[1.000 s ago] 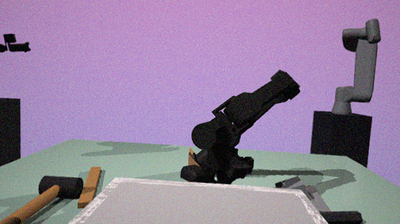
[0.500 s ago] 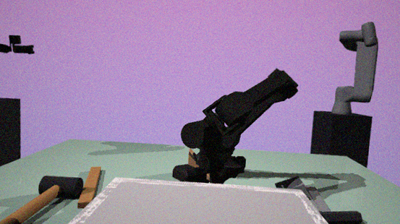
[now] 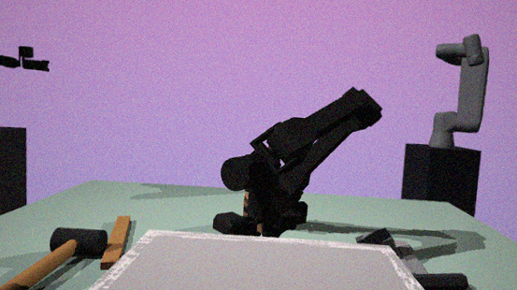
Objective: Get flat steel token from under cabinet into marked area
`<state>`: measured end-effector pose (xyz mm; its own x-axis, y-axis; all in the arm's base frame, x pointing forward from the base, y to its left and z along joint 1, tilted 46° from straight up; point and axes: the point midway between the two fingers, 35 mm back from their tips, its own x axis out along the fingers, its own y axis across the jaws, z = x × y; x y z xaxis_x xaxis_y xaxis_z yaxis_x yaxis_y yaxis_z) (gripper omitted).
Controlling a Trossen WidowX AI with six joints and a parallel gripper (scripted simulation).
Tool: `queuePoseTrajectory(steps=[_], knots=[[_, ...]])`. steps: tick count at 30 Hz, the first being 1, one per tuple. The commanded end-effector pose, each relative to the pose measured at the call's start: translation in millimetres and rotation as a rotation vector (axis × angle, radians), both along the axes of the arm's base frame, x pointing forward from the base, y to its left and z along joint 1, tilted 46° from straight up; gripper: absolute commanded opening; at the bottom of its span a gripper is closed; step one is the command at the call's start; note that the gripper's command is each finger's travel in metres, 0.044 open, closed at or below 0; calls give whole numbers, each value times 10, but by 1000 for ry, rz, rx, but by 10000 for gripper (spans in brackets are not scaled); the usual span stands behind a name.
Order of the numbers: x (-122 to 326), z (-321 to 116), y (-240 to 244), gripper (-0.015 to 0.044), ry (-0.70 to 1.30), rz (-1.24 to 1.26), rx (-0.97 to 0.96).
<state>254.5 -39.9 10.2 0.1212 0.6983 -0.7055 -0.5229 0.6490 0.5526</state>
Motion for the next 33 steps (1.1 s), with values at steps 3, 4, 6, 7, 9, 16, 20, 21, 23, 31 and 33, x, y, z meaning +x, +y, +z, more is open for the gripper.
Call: queuePoseTrajectory(steps=[3,4,6,7,9,16,20,21,23,31,33], knots=[[-8,-58,-65,0,-1,-5,3],[-10,-67,-73,0,-1,-5,3],[-14,-85,-90,0,-1,-5,2],[-16,-94,-99,0,-1,-5,2],[-20,-111,-116,0,-1,-5,2],[-33,-172,-176,0,-1,-5,2],[-41,-206,-209,0,-1,-5,1],[-43,-214,-217,0,-1,-5,1],[-47,-231,-233,0,-1,-5,1],[-62,-297,-298,0,-1,-5,1],[-67,-314,-314,0,-1,-5,1]])
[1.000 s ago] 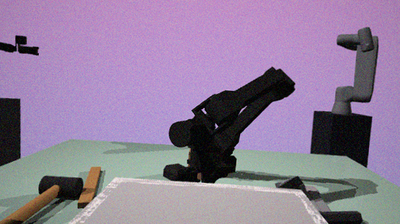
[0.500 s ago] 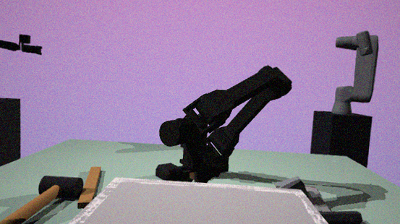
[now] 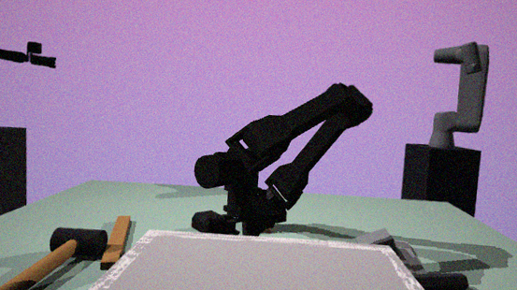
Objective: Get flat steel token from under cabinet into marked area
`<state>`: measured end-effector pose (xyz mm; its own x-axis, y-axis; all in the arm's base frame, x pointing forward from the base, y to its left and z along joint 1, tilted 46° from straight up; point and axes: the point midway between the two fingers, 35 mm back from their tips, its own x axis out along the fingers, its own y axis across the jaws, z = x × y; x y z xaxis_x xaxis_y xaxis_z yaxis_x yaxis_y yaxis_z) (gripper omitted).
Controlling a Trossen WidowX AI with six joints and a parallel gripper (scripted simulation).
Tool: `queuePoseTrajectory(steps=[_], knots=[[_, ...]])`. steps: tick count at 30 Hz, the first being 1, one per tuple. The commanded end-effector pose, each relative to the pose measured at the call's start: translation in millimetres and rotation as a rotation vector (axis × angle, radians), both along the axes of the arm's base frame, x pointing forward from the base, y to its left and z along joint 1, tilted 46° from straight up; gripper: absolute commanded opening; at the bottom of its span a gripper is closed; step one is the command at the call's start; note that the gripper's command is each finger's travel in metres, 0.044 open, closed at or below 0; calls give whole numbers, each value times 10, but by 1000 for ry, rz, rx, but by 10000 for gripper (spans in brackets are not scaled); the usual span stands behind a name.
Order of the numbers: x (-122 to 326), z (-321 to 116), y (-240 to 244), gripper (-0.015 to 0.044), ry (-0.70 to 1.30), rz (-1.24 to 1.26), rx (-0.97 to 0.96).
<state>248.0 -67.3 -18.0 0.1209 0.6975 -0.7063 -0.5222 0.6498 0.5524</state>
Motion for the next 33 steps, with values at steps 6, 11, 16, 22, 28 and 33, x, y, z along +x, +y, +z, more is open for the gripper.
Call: queuePoseTrajectory(steps=[6,11,16,22,28,33], knots=[[-13,-82,-89,0,-2,-5,1],[-24,-122,-128,0,-2,-5,1],[-34,-162,-168,0,-2,-5,1],[-46,-210,-214,0,-2,-5,0],[-57,-257,-261,0,-2,-5,0],[-67,-297,-300,0,-2,-5,0]])
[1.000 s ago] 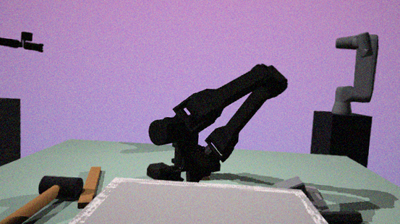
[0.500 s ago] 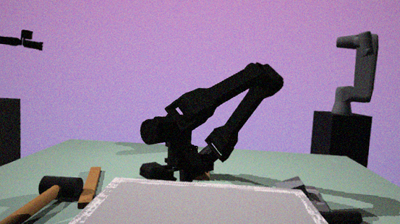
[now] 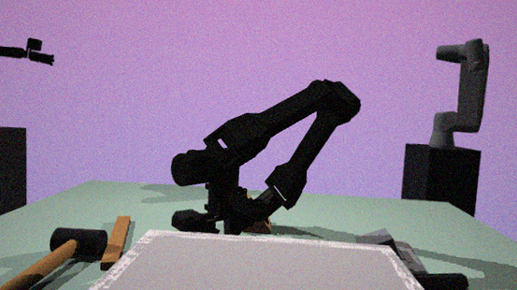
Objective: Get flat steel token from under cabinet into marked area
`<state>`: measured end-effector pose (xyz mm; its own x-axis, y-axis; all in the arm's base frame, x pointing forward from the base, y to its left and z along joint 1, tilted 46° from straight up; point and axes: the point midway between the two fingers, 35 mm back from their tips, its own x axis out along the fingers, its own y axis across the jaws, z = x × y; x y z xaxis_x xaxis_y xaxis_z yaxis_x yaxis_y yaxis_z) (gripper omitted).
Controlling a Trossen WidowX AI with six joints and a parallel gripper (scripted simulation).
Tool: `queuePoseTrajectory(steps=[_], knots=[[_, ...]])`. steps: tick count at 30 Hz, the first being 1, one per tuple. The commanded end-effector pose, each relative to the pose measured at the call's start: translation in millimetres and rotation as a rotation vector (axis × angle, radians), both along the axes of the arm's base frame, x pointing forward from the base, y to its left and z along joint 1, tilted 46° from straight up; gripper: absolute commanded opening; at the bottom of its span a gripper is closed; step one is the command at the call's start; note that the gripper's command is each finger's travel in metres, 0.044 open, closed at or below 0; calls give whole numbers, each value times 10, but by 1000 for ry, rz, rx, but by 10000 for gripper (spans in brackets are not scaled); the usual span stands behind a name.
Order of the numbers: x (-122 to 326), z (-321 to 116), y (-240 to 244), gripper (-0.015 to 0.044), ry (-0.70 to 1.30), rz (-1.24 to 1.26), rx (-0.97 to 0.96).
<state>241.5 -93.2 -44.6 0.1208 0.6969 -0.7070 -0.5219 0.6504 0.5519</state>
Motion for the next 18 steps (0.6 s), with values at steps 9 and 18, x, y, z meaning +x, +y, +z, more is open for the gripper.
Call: queuePoseTrajectory(steps=[9,18], knots=[[-20,-107,-115,0,-2,-5,0],[-37,-180,-188,0,-3,-5,-1]])
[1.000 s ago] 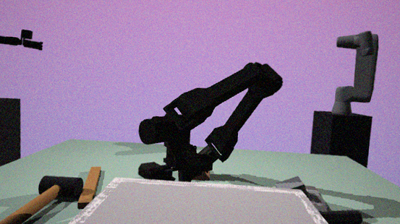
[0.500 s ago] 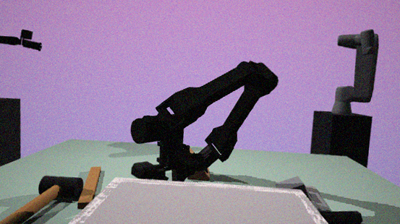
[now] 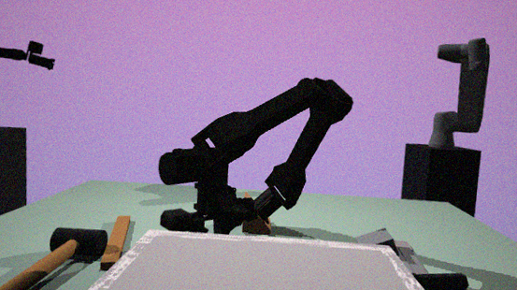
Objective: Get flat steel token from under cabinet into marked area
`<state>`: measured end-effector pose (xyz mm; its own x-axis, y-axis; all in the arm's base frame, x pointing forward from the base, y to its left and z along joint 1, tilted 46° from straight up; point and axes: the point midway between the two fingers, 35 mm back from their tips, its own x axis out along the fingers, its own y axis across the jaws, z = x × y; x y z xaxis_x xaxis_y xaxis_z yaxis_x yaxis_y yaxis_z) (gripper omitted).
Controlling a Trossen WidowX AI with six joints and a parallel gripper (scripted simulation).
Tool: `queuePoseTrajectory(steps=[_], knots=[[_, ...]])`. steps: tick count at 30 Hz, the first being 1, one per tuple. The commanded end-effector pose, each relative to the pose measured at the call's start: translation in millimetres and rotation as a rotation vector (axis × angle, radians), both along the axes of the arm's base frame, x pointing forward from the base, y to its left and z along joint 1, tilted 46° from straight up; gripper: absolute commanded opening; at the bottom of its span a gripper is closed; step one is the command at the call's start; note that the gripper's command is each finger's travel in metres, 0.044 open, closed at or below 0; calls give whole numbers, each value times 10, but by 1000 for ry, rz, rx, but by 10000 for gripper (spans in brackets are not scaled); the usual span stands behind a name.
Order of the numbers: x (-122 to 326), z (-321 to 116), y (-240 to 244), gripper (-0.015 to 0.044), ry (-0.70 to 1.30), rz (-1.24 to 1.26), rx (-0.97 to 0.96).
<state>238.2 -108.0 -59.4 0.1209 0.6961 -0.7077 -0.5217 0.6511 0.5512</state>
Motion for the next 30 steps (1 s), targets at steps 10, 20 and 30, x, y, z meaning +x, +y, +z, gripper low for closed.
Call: queuePoseTrajectory(steps=[10,20,30], knots=[[-22,-114,-122,0,-3,-4,0],[-38,-195,-204,0,-3,-4,-1],[-54,-276,-286,0,-3,-4,-2]])
